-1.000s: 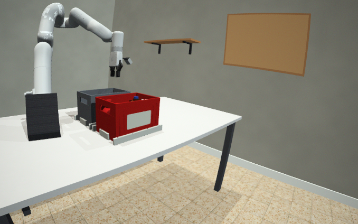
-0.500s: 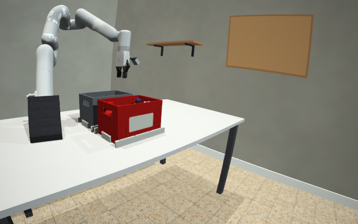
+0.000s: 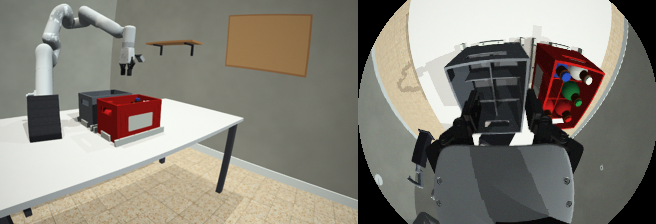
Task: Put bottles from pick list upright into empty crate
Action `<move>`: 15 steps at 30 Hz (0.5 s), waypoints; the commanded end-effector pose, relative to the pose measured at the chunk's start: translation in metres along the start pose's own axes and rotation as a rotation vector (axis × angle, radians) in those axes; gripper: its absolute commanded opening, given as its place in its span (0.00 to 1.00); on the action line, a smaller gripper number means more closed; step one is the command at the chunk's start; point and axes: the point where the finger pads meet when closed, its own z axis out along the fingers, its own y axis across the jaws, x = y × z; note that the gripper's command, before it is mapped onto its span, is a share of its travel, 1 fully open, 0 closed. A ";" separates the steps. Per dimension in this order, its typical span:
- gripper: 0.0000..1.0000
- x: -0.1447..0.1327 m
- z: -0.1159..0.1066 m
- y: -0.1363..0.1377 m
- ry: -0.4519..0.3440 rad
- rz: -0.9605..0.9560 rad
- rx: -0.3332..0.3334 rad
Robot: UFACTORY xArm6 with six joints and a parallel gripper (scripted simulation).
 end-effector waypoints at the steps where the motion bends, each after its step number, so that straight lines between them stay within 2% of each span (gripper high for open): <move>1: 0.65 -0.001 -0.006 0.019 0.003 -0.001 -0.002; 5: 0.65 -0.002 -0.008 0.028 0.003 -0.001 -0.002; 15: 0.65 -0.007 -0.019 0.077 0.003 -0.001 -0.002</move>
